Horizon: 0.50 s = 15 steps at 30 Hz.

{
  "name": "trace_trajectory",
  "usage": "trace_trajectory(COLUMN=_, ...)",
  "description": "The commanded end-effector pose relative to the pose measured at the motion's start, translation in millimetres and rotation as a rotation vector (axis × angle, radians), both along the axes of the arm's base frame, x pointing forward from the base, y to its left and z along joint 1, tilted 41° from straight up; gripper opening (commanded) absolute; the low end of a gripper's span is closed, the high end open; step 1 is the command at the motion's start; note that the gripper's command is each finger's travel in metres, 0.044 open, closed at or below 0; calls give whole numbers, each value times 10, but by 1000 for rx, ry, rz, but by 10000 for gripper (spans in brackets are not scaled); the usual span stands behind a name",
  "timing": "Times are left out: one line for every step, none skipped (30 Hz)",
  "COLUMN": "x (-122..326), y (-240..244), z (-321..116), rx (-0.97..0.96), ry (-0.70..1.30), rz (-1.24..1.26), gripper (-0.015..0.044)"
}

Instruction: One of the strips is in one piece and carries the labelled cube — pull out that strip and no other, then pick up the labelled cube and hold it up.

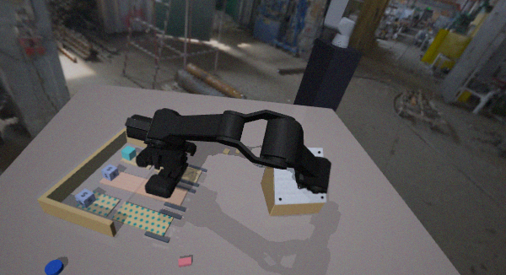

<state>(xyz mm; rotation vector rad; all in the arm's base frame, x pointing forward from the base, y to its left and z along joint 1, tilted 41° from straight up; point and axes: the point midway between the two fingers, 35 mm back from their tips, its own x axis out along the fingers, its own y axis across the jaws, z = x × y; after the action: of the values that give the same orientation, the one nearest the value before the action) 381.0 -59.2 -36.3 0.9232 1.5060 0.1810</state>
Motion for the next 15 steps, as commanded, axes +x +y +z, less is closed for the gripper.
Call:
trace_trajectory(x=-9, y=43, z=-49, rx=6, ry=4, rz=-5, gripper=0)
trace_trajectory(x=-8, y=54, z=-61, rx=6, ry=4, rz=-5, gripper=0)
trace_trajectory(x=-7, y=65, z=-73, rx=6, ry=4, rz=-5, gripper=0)
trace_trajectory(x=-5, y=77, z=-86, rx=6, ry=4, rz=-5, gripper=0)
trace_trajectory(x=-4, y=88, z=-98, rx=7, ry=4, rz=-5, gripper=0)
trace_trajectory(x=-3, y=99, z=-110, rx=7, ry=4, rz=-5, gripper=0)
trace_trajectory(x=-2, y=110, z=-122, rx=7, ry=4, rz=-5, gripper=0)
trace_trajectory(x=-2, y=122, z=-134, rx=7, ry=4, rz=-5, gripper=0)
trace_trajectory(x=-1, y=133, z=-145, rx=7, ry=4, rz=-5, gripper=0)
trace_trajectory(x=-1, y=145, z=-157, rx=7, ry=4, rz=-5, gripper=0)
trace_trajectory(x=0, y=156, z=-169, rx=7, ry=4, rz=-5, gripper=0)
trace_trajectory(x=0, y=168, z=-181, rx=8, ry=4, rz=-5, gripper=0)
trace_trajectory(x=-1, y=179, z=-193, rx=8, ry=4, rz=-5, gripper=0)
trace_trajectory(x=-1, y=191, z=-204, rx=8, ry=4, rz=-5, gripper=0)
trace_trajectory(x=-1, y=203, z=-216, rx=8, ry=4, rz=-5, gripper=0)
